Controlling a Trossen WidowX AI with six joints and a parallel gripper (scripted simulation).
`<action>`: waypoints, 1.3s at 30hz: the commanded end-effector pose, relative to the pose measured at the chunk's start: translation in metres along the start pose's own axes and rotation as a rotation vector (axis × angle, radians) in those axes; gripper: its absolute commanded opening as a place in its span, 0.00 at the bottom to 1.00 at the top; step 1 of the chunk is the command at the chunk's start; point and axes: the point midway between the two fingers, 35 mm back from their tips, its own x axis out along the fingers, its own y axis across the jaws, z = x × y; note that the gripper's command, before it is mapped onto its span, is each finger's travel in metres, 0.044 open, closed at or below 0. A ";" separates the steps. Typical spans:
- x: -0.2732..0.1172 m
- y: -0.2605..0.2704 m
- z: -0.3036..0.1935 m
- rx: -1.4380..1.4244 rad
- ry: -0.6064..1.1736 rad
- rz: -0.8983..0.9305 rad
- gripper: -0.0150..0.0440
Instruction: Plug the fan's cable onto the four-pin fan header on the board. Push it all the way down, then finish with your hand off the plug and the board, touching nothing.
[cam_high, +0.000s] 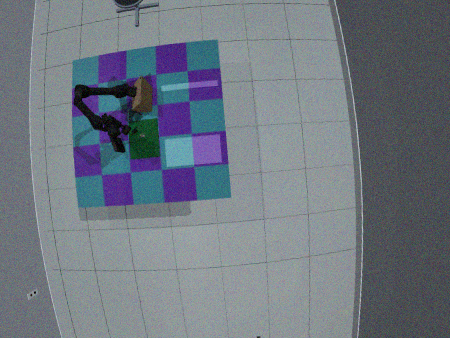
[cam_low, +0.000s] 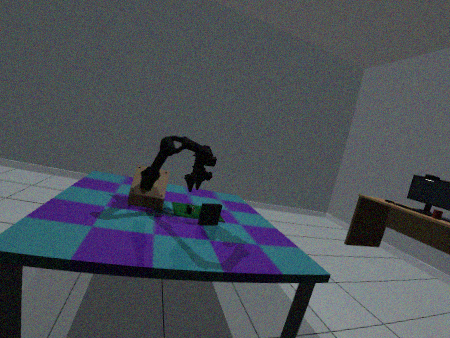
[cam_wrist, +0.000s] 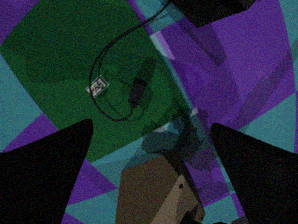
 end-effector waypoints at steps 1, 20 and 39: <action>-0.015 0.014 -0.001 0.249 0.007 -0.005 1.00; 0.083 0.014 -0.001 0.250 0.004 -0.007 1.00; 0.101 0.014 0.000 0.250 0.005 -0.006 1.00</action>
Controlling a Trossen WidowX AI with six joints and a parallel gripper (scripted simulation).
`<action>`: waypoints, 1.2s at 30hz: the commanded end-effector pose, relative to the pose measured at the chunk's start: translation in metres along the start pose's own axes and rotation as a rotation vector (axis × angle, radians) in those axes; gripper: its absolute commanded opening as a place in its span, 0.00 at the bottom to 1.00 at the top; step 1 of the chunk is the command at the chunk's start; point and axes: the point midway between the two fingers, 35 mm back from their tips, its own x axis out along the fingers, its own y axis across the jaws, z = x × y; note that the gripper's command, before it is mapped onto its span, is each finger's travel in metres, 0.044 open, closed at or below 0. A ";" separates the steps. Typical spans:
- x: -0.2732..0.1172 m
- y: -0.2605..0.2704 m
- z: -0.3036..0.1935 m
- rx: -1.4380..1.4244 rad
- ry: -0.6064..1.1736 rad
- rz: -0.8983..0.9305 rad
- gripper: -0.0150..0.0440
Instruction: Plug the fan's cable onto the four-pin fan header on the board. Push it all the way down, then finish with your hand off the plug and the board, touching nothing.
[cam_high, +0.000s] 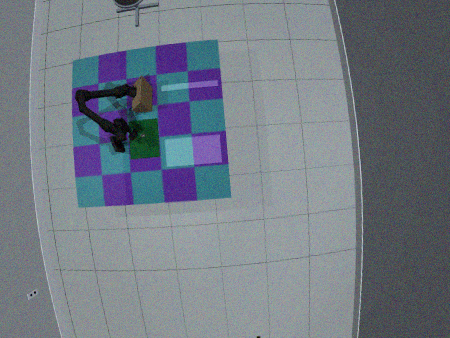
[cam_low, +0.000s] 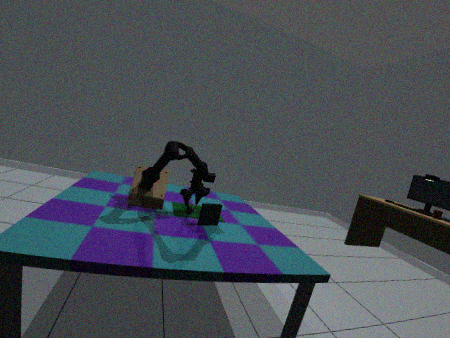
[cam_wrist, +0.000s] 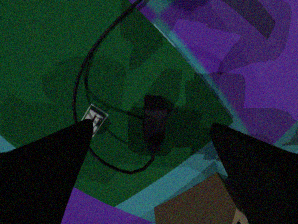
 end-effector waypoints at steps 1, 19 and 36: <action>0.008 -0.001 0.000 -0.005 -0.003 -0.005 1.00; 0.037 -0.002 0.000 -0.005 -0.004 -0.007 1.00; 0.038 -0.002 0.000 0.000 -0.001 -0.003 0.51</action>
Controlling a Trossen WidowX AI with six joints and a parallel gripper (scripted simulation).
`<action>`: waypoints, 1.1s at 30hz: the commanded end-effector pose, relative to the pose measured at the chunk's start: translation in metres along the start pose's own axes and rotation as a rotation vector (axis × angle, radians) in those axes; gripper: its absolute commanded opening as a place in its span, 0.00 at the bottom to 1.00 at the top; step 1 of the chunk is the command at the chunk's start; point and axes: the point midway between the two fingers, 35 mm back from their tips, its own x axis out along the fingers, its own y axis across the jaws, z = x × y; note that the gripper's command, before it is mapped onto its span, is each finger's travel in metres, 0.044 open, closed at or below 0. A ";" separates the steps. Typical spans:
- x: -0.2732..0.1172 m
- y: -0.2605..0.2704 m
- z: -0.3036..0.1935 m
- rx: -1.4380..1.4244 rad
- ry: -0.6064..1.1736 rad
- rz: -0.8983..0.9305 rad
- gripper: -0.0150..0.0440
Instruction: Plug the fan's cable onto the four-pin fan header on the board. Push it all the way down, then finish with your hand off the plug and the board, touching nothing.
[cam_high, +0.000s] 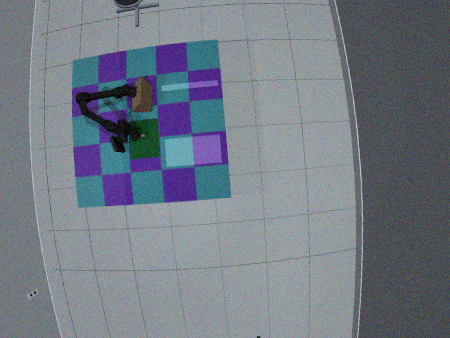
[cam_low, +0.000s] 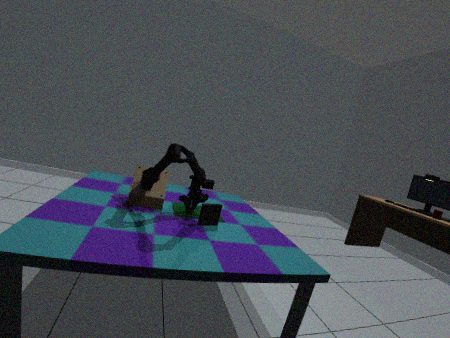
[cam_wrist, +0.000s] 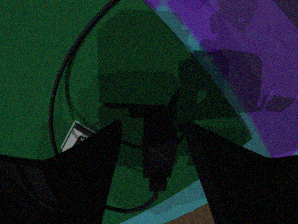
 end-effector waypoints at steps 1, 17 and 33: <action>0.000 0.000 0.000 0.001 0.000 0.000 0.47; -0.050 0.001 0.000 -0.004 -0.002 -0.003 0.25; -0.049 0.013 -0.003 -0.439 -0.001 -0.002 0.25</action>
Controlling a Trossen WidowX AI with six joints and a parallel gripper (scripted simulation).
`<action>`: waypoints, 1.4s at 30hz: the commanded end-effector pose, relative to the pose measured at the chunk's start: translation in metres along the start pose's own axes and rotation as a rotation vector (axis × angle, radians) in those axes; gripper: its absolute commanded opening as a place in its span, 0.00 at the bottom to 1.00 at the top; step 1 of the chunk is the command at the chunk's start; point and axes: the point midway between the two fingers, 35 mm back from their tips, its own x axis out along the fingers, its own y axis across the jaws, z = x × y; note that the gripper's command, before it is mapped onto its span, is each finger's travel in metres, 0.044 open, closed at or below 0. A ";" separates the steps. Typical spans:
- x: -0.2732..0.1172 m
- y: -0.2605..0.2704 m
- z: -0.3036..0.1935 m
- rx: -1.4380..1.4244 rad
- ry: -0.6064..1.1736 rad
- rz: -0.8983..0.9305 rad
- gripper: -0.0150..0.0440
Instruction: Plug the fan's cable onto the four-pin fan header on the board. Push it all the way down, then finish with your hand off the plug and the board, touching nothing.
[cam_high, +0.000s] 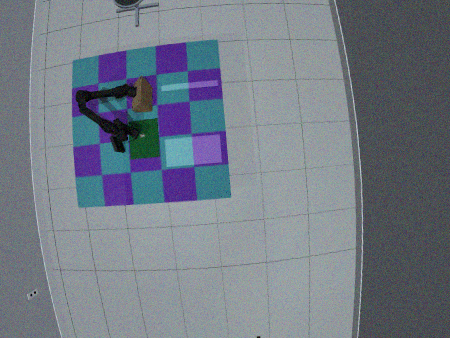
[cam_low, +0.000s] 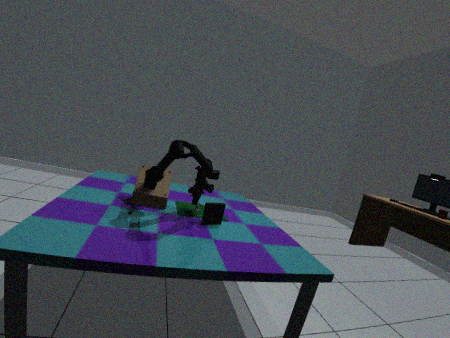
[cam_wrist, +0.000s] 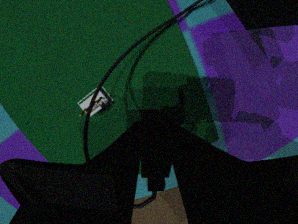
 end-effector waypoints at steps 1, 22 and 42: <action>0.000 0.005 0.000 -0.149 0.005 0.004 0.25; 0.000 0.025 0.000 -0.880 0.003 0.006 0.25; 0.000 0.044 -0.002 -1.577 0.000 0.008 0.25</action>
